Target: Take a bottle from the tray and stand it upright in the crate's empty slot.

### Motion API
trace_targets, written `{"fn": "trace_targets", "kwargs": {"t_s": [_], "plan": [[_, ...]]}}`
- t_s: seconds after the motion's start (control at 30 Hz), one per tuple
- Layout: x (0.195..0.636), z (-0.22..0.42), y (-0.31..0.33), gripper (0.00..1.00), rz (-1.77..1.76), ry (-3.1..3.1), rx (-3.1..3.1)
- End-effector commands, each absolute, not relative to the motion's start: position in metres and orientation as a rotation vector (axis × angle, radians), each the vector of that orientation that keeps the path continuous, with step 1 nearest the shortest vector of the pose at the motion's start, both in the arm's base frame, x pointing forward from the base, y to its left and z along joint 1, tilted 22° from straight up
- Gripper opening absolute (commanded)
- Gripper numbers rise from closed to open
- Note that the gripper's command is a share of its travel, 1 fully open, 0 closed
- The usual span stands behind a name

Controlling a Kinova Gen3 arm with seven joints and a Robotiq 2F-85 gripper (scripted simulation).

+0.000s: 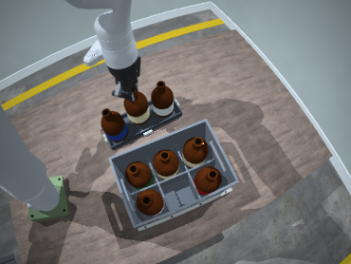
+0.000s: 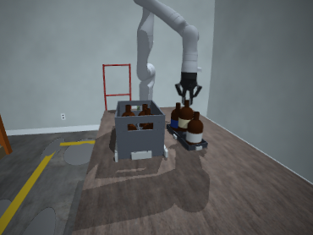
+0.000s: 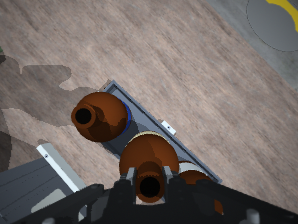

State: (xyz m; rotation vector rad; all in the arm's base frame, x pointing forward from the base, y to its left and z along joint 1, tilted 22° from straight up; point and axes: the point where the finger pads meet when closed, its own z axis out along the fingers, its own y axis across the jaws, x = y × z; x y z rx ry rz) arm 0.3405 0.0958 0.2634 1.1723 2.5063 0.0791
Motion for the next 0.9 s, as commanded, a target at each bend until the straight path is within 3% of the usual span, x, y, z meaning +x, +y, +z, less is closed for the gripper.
{"fn": "trace_targets", "kwargs": {"t_s": [0.0,0.87], "plan": [[0.3404,0.2661,0.0965,0.00,0.085,2.504,1.171],[0.3395,0.2681,0.0967,0.00,0.085,2.504,1.171]]}}
